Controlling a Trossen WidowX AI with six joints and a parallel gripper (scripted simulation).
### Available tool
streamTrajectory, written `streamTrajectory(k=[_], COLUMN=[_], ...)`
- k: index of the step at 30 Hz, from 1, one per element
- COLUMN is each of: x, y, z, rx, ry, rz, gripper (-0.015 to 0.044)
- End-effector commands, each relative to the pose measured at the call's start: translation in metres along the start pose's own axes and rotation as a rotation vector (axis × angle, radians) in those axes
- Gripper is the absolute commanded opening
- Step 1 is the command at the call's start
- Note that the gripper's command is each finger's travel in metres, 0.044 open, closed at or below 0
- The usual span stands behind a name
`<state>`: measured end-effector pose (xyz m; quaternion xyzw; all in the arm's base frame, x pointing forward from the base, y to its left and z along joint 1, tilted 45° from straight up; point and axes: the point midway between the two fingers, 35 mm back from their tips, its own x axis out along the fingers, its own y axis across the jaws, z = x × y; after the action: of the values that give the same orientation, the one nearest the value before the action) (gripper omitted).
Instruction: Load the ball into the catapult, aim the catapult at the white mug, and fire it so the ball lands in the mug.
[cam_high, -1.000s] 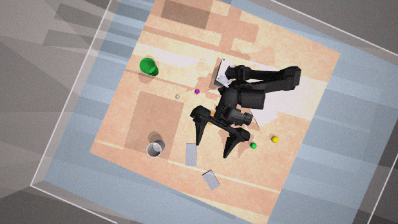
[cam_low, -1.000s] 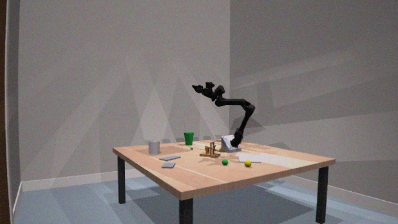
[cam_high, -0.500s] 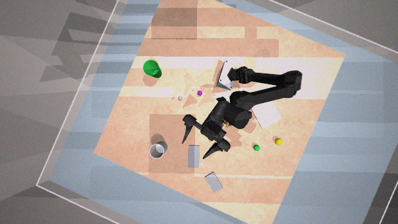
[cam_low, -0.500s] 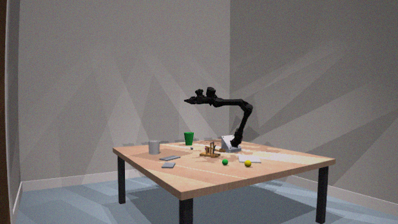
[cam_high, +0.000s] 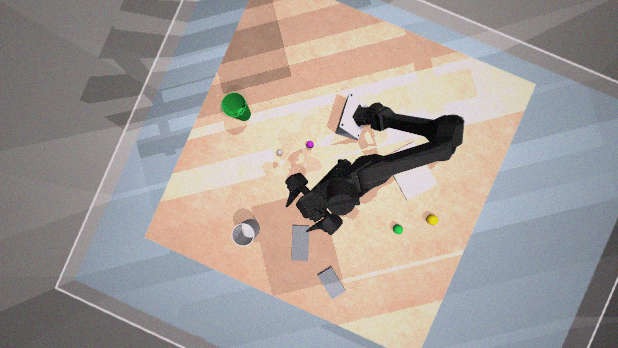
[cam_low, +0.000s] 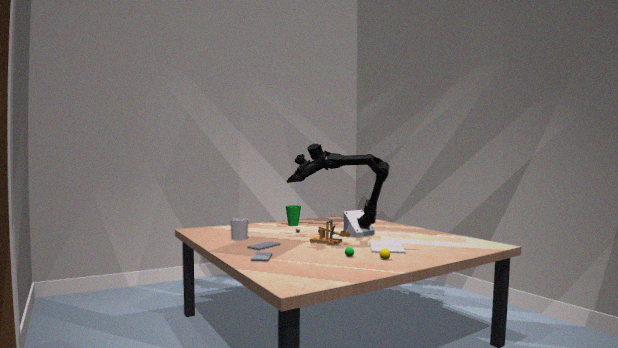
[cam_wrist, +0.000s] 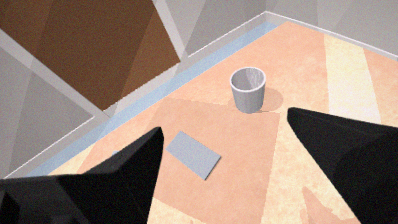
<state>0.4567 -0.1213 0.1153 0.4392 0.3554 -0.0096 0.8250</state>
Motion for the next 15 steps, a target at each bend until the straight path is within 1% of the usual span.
streamTrajectory(k=[1,8,15], x=[0.007,0.009,0.001], y=[-0.005,-0.011,-0.012], z=[-0.023,-0.071,-0.118], rx=[0.044,0.133,0.219], ry=[0.107,0.313,0.519], rz=[-0.038,-0.125,-0.215], gripper=[0.0440,0.0440,0.0440])
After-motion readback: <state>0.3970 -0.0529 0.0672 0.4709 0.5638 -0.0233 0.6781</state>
